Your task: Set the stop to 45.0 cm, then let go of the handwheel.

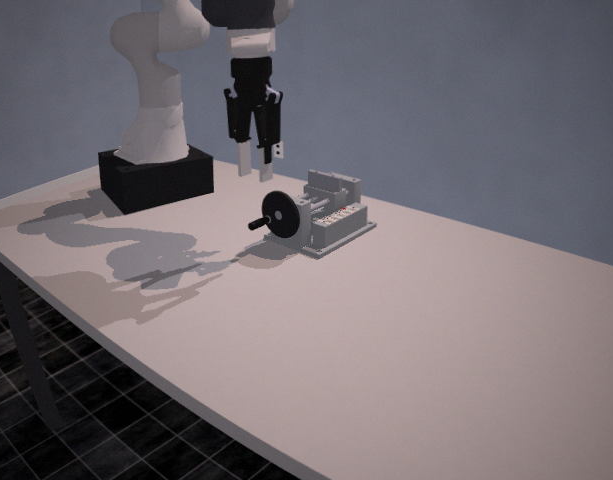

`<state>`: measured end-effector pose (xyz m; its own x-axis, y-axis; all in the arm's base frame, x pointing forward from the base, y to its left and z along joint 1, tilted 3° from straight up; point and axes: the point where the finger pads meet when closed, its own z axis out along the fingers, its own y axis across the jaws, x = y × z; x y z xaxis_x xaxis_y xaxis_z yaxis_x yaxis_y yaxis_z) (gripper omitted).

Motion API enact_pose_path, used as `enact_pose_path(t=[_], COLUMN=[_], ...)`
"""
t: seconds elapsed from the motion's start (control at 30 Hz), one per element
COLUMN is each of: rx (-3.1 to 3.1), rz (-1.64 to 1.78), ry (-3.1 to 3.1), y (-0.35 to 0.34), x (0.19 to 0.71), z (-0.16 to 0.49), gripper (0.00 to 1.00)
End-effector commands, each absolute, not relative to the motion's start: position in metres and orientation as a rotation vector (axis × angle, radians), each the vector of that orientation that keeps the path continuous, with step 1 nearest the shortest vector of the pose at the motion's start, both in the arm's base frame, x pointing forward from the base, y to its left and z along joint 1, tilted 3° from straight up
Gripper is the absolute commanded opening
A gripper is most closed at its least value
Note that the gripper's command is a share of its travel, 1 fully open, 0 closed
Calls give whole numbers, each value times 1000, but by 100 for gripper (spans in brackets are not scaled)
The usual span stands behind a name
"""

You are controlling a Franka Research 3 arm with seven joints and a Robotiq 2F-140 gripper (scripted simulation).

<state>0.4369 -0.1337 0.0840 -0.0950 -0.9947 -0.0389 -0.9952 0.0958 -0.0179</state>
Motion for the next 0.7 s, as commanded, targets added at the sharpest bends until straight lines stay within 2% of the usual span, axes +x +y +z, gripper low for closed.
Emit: enact_pose_path(t=[0.0, 0.43, 0.67], rx=[-2096, -2096, -2096], rz=[32, 32, 32], ry=[2286, 2286, 2286], y=[-130, -36, -25], x=[439, 531, 541], z=[85, 90, 91], gripper=[33, 33, 33])
